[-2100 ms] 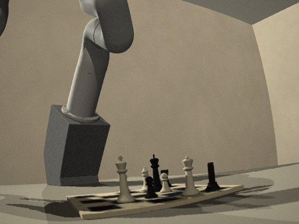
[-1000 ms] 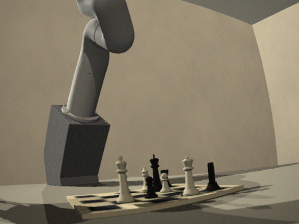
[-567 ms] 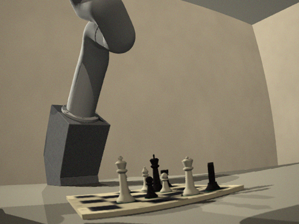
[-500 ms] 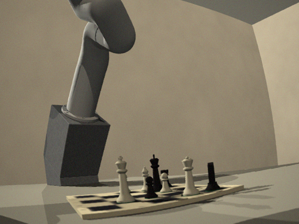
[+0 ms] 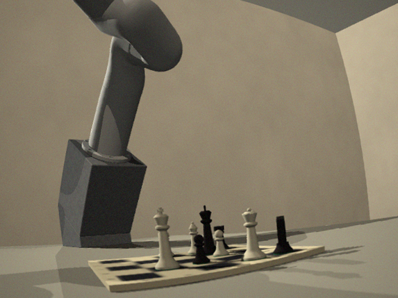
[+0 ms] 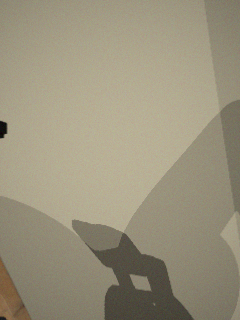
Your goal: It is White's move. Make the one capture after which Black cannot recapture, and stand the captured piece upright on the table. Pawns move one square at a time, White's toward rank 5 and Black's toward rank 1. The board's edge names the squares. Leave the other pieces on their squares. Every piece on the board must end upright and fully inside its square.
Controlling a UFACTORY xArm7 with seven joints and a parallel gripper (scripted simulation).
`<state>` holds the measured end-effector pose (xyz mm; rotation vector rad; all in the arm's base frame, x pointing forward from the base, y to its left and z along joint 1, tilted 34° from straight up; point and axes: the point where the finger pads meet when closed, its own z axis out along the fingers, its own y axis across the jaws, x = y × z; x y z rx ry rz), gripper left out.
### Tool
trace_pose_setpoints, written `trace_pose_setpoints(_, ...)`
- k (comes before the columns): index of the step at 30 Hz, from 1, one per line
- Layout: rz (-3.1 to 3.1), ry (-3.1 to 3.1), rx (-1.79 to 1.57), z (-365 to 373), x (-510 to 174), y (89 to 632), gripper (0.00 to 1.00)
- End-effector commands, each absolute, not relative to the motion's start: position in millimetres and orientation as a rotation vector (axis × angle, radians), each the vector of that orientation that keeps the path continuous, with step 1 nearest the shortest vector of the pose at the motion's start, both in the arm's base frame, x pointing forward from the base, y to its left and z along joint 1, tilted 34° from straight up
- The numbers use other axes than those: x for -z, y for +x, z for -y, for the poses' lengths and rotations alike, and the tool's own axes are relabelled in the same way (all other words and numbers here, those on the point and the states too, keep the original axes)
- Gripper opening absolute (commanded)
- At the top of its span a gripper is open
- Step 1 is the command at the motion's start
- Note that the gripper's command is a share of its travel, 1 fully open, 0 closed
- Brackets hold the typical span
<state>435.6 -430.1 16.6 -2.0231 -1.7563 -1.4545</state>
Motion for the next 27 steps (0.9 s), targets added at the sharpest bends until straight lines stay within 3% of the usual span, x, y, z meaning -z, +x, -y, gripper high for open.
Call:
trace_pose_setpoints(1,1.688,-1.867,1.479,409,-39,483,1.00)
trace_pose_setpoints(12,1.594,-1.692,1.431,357,-75,524,1.00)
trace_pose_setpoints(27,1.575,-1.663,1.410,346,-82,528,1.00)
